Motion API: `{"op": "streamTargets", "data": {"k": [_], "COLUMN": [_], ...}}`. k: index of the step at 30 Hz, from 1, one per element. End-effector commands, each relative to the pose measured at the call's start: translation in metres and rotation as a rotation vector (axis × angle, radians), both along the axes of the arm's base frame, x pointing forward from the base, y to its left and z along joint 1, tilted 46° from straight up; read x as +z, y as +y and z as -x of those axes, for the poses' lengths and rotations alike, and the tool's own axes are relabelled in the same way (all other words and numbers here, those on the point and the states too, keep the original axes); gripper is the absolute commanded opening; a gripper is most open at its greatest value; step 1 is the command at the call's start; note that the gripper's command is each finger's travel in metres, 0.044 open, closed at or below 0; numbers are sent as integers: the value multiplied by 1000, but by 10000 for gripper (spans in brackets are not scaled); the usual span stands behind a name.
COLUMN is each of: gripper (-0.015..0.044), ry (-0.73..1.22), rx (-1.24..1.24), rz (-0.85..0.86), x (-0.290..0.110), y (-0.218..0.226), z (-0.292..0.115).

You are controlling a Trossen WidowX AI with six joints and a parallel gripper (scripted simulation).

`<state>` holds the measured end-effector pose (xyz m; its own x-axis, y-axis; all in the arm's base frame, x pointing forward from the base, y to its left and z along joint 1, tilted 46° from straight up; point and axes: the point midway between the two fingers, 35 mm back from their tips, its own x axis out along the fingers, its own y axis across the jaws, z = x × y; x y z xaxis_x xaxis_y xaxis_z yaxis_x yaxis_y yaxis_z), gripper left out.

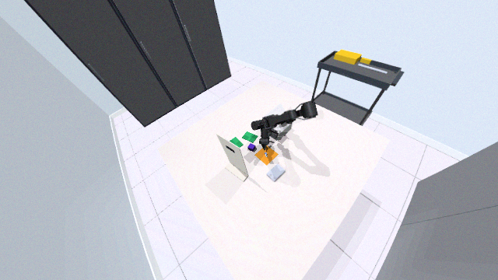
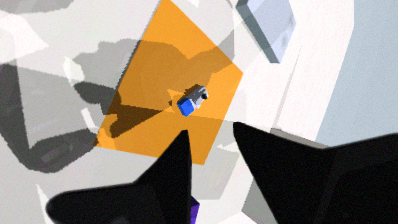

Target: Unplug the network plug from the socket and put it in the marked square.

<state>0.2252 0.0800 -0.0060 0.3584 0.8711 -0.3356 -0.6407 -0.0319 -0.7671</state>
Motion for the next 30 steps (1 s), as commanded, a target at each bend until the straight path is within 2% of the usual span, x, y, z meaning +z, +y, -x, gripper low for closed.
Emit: {"op": "streamTargets", "data": {"k": [1, 30], "gripper": [156, 156], "ry": [-13, -9], "rx": [3, 3], "rz": [3, 13], "x": [2, 9], "y": [-3, -17], "z": [-3, -5]}}
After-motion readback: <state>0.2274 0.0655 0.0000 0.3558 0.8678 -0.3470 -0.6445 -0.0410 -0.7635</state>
